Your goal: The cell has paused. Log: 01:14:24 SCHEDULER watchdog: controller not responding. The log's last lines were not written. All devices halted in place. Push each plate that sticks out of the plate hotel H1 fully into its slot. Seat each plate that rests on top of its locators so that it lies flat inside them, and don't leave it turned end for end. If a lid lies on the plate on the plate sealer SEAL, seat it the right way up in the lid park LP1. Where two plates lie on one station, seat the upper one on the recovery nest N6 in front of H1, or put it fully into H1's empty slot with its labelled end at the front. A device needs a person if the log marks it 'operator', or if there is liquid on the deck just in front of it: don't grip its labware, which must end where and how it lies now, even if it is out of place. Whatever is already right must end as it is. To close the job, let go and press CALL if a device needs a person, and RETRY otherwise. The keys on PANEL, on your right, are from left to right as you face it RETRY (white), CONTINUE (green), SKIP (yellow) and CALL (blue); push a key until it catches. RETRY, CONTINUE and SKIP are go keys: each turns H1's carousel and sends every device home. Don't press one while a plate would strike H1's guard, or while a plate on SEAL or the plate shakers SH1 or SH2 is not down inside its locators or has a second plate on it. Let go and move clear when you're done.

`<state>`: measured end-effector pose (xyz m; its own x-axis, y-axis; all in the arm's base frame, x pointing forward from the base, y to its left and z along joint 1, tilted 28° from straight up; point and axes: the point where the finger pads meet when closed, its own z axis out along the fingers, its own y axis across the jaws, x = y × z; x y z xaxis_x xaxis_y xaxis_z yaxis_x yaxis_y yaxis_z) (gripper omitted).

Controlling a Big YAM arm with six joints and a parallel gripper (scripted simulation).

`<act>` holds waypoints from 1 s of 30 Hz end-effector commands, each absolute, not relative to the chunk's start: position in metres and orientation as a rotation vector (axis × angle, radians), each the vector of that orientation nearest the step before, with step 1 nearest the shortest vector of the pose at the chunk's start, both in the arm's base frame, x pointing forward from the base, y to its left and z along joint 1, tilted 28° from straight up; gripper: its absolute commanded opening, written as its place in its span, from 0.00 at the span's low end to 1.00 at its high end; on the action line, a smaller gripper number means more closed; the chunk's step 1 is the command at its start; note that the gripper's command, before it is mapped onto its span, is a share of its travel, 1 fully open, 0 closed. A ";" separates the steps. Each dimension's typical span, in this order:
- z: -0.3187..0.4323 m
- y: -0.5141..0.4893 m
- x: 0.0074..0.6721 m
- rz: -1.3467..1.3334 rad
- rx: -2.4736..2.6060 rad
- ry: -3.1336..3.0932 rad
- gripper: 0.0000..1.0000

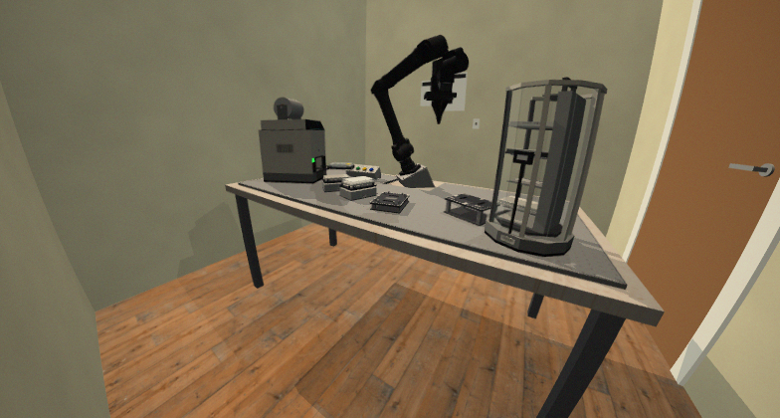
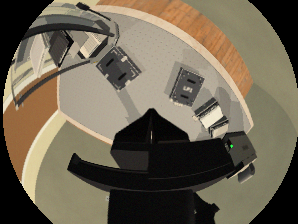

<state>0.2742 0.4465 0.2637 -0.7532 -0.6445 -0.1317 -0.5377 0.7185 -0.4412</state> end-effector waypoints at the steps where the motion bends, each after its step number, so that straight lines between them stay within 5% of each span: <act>1: 0.282 0.423 0.284 -0.573 -0.910 2.662 0.00; 16: 0.297 0.401 0.304 -0.569 -0.908 2.660 0.00; 30: 0.311 0.358 0.305 -0.487 -0.405 2.730 0.00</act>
